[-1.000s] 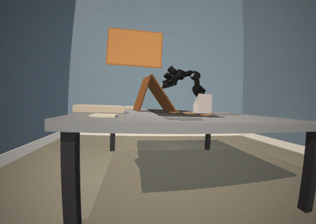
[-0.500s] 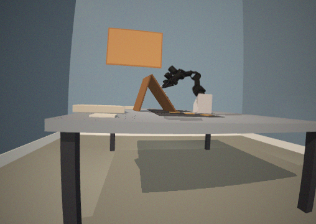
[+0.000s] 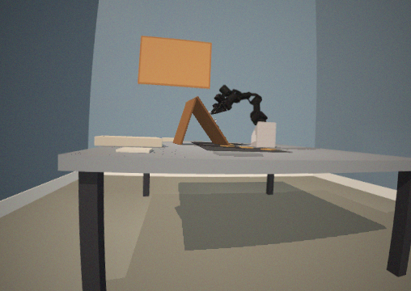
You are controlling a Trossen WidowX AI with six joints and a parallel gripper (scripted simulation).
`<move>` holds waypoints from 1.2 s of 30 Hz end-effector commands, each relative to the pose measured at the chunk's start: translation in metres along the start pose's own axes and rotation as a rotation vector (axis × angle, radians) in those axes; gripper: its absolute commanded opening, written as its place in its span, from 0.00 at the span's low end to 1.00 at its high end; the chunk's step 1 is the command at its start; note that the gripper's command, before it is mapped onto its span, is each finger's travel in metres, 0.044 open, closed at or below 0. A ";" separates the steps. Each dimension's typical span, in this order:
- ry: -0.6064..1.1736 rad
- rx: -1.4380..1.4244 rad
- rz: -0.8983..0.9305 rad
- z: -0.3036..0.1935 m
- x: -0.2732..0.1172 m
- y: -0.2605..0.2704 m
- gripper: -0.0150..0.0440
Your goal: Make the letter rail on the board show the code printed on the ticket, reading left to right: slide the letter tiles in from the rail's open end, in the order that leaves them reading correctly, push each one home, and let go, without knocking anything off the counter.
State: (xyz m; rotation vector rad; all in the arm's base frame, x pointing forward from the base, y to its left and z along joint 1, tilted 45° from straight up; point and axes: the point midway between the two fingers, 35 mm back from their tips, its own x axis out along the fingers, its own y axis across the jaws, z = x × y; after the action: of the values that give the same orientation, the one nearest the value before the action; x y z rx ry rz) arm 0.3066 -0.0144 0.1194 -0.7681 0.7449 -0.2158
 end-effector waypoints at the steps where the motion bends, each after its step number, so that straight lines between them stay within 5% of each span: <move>1: -0.001 0.006 -0.005 0.000 -0.002 -0.002 0.75; 24: -0.001 0.006 -0.005 0.000 -0.006 -0.006 0.75; 36: 0.001 0.000 0.000 -0.001 -0.005 -0.003 0.25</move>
State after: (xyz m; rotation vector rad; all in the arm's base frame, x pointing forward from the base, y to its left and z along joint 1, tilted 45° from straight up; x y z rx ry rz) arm 0.3024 -0.0152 0.1242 -0.7676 0.7447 -0.2168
